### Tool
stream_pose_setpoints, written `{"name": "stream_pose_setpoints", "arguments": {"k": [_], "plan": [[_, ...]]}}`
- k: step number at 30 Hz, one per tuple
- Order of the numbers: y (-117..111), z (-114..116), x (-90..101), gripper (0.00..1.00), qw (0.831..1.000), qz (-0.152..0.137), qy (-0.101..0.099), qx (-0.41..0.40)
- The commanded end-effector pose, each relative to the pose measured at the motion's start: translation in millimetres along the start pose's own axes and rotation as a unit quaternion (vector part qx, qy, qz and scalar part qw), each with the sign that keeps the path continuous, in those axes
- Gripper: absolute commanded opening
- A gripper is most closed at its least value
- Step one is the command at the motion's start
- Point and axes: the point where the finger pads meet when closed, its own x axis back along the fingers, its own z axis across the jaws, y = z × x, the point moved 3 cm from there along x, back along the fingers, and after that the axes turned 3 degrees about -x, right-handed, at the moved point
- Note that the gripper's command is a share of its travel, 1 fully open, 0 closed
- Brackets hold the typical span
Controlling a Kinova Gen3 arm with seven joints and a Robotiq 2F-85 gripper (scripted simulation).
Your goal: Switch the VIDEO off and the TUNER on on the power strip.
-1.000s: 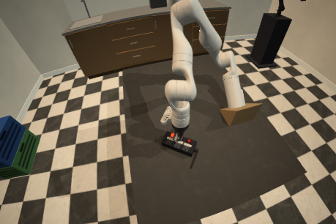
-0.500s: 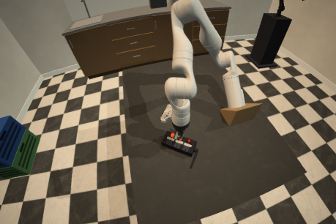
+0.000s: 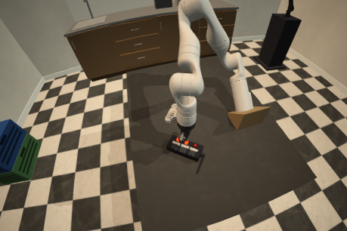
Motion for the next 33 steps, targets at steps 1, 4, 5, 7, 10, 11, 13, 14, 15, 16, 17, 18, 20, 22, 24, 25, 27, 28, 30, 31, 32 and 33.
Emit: {"name": "stream_pose_setpoints", "arguments": {"k": [1, 4, 5, 7, 10, 11, 13, 14, 15, 16, 17, 18, 20, 22, 24, 25, 27, 28, 30, 31, 32, 33], "plan": [[-0.1, -0.7, 1.7, 0.0, 1.0, 0.0, -0.002, 0.0], [-0.1, -0.7, 1.7, 0.0, 1.0, 0.0, -0.002, 0.0], [-0.1, -0.7, 1.7, 0.0, 1.0, 0.0, -0.002, 0.0], [-0.1, -0.7, 1.7, 0.0, 1.0, 0.0, -0.002, 0.0], [-0.1, -0.7, 1.7, 0.0, 1.0, 0.0, -0.002, 0.0], [-0.1, -0.7, 1.7, 0.0, 1.0, 0.0, -0.002, 0.0], [-0.1, -0.7, 1.7, 0.0, 1.0, 0.0, -0.002, 0.0], [-0.1, -0.7, 1.7, 0.0, 1.0, 0.0, -0.002, 0.0], [-0.1, -0.7, 1.7, 0.0, 1.0, 0.0, -0.002, 0.0], [-0.1, -0.7, 1.7, 0.0, 1.0, 0.0, -0.002, 0.0], [-0.6, -0.6, 1.9, 0.0, 1.0, 0.0, -0.002, 0.0], [-3.7, 0.0, 2.9, 0.0, 1.0, 0.0, -0.002, 0.0], [-18.5, 3.2, 7.5, 0.0, 1.0, 0.0, -0.002, 0.0], [-36.9, 8.0, 12.9, 0.0, 1.0, 0.0, -0.002, 0.0], [-46.2, 10.7, 15.5, 0.0, 1.0, 0.0, -0.002, 0.0], [-46.7, 10.9, 15.6, 0.0, 1.0, 0.0, -0.002, 0.0], [-46.7, 10.9, 15.6, 0.0, 1.0, 0.0, -0.002, 0.0], [-46.7, 10.9, 15.6, 0.0, 1.0, 0.0, -0.002, 0.0], [-46.7, 10.9, 15.6, 0.0, 1.0, 0.0, -0.002, 0.0], [-46.7, 10.9, 15.6, 0.0, 1.0, 0.0, -0.002, 0.0], [-46.7, 10.9, 15.6, 0.0, 1.0, 0.0, -0.002, 0.0], [-46.7, 10.9, 15.6, 0.0, 1.0, 0.0, -0.002, 0.0]]}}
